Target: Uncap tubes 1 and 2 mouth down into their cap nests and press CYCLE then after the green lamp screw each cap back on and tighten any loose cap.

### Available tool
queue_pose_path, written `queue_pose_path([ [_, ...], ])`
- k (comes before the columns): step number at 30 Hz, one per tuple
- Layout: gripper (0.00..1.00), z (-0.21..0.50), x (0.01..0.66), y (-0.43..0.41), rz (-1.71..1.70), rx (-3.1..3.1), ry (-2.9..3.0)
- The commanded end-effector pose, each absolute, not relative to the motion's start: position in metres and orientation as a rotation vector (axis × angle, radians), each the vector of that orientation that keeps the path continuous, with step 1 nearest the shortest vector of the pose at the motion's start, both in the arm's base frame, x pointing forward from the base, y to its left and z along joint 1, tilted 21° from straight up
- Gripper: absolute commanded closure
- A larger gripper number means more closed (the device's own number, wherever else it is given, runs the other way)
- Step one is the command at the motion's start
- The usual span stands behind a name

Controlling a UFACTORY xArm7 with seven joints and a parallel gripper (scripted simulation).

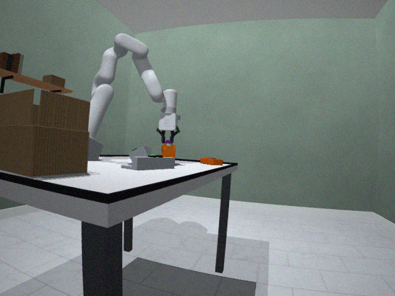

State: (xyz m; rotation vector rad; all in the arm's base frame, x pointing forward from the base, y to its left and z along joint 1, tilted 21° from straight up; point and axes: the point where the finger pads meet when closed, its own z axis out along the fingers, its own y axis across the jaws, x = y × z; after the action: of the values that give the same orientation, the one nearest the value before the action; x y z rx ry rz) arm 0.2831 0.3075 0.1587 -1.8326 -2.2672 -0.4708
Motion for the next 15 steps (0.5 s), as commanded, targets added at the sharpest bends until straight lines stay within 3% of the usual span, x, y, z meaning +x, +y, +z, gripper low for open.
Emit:
queue_pose_path([
  [1, 0.54, 0.1611, 0.285, 0.3078, -0.478, -1.839, -2.262],
  [15, 0.54, 0.1621, 0.2849, 0.3075, -0.514, -1.574, -2.495],
])
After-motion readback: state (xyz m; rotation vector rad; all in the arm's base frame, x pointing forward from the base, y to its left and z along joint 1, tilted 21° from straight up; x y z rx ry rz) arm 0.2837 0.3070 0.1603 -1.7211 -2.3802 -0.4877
